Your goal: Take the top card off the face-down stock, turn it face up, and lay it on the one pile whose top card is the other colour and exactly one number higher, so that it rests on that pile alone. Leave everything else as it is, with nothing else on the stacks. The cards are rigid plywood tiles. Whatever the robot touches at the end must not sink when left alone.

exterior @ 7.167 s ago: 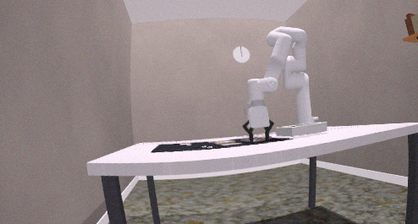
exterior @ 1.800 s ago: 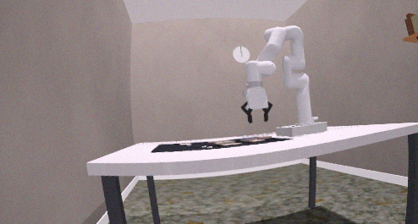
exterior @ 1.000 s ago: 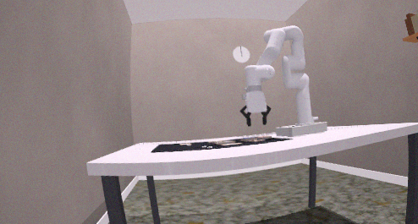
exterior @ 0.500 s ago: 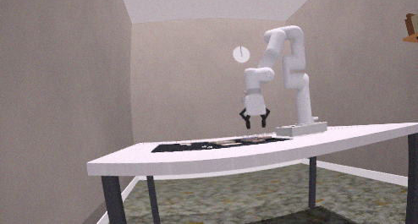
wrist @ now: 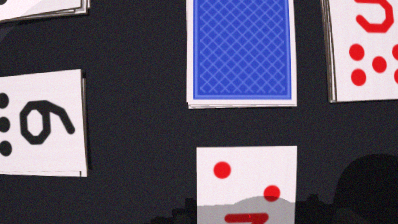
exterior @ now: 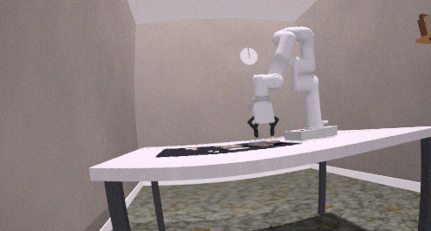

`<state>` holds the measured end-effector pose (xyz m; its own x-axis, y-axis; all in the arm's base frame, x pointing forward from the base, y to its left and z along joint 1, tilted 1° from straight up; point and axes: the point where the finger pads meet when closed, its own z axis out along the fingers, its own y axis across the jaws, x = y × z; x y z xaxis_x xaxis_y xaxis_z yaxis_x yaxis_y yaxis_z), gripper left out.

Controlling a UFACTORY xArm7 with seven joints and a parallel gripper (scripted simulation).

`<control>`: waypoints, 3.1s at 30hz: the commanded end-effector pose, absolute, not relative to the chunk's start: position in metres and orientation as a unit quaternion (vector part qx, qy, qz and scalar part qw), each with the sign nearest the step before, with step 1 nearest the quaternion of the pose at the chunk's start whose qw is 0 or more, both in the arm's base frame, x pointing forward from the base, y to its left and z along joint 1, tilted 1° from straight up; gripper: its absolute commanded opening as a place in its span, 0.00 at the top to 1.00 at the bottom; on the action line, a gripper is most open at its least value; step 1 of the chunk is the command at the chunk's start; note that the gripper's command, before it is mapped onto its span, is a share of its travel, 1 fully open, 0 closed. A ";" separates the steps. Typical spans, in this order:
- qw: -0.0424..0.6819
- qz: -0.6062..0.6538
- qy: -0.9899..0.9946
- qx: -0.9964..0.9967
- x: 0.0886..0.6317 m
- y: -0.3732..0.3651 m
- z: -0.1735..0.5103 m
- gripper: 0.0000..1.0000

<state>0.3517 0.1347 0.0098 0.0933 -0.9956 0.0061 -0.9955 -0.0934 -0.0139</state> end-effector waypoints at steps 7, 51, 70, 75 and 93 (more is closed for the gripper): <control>0.006 -0.004 0.673 -0.740 0.355 0.136 -0.010 0.13; 0.006 -0.004 0.673 -0.740 0.355 0.136 -0.018 0.13; 0.006 -0.004 0.673 -0.740 0.356 0.136 -0.026 0.13; 0.006 -0.004 0.673 -0.740 0.356 0.136 -0.026 0.13; 0.006 -0.004 0.673 -0.740 0.356 0.136 -0.026 0.13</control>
